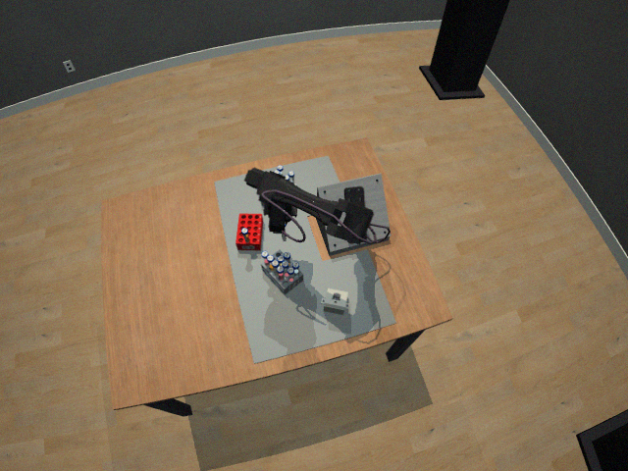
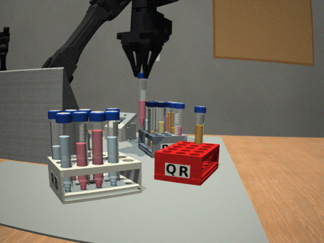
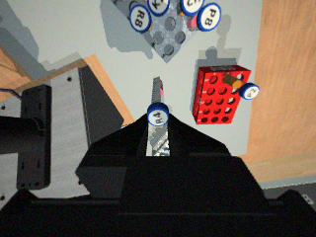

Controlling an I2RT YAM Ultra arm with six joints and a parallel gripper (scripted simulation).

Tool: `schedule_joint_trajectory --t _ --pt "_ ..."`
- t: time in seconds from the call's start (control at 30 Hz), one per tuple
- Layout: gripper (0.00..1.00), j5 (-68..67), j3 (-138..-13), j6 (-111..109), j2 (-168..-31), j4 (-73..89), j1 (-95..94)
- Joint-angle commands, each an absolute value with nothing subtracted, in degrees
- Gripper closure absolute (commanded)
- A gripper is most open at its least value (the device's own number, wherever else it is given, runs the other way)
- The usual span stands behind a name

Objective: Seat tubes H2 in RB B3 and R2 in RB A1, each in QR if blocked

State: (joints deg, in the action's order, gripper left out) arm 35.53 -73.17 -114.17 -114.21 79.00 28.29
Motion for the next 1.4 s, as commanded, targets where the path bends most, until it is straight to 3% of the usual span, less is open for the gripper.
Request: schedule_joint_trajectory --t 0.0,0.83,1.37 --pt "1.0 34.88 -74.89 -115.29 -115.16 78.3 29.7" --pt "1.0 32.84 -86.82 -119.49 -130.52 78.61 33.76" --pt "1.0 33.56 -86.39 -92.86 -129.36 79.08 33.88"
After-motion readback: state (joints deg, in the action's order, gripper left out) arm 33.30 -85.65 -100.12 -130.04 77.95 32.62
